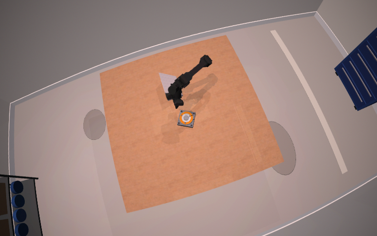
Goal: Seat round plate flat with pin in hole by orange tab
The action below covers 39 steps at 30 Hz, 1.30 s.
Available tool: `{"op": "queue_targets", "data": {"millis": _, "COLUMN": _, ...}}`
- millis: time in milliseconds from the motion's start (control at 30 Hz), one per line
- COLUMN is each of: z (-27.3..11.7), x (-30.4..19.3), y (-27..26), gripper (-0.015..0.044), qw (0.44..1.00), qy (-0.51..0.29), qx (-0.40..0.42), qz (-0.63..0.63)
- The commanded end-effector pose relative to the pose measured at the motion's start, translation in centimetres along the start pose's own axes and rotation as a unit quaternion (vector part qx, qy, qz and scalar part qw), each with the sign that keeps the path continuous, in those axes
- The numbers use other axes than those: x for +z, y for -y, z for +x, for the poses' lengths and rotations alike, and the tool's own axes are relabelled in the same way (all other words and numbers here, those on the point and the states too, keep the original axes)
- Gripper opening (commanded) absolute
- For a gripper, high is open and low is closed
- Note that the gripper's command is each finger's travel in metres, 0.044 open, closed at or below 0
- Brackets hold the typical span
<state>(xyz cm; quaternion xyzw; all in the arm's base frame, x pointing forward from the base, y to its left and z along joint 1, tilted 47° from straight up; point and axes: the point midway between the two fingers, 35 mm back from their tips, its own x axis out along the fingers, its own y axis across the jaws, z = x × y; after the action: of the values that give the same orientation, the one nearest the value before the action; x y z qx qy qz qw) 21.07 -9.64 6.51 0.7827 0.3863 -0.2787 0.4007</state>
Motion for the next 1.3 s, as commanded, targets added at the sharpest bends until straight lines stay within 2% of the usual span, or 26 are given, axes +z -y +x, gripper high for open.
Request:
{"op": "queue_targets", "data": {"millis": 0, "z": 2.9, "x": -6.2, "y": -0.6, "gripper": 0.0, "qw": 0.885, "qy": -0.163, "qx": -0.12, "qz": -0.42}}
{"op": "queue_targets", "data": {"millis": 100, "z": 3.2, "x": -6.9, "y": -0.5, "gripper": 0.0, "qw": 0.857, "qy": -0.186, "qx": -0.125, "qz": -0.465}}
{"op": "queue_targets", "data": {"millis": 300, "z": 4.1, "x": -9.4, "y": -0.2, "gripper": 0.0, "qw": 0.749, "qy": -0.263, "qx": -0.133, "qz": -0.593}}
{"op": "queue_targets", "data": {"millis": 367, "z": 4.2, "x": -9.7, "y": -0.2, "gripper": 0.0, "qw": 0.731, "qy": -0.274, "qx": -0.131, "qz": -0.611}}
{"op": "queue_targets", "data": {"millis": 433, "z": 4.5, "x": -10.5, "y": 0.0, "gripper": 0.0, "qw": 0.679, "qy": -0.303, "qx": -0.124, "qz": -0.657}}
{"op": "queue_targets", "data": {"millis": 533, "z": 4.7, "x": -11.2, "y": 0.2, "gripper": 0.0, "qw": 0.632, "qy": -0.326, "qx": -0.115, "qz": -0.694}}
{"op": "queue_targets", "data": {"millis": 1267, "z": 4.5, "x": -10.9, "y": 0.6, "gripper": 0.0, "qw": 0.629, "qy": -0.328, "qx": -0.114, "qz": -0.696}}
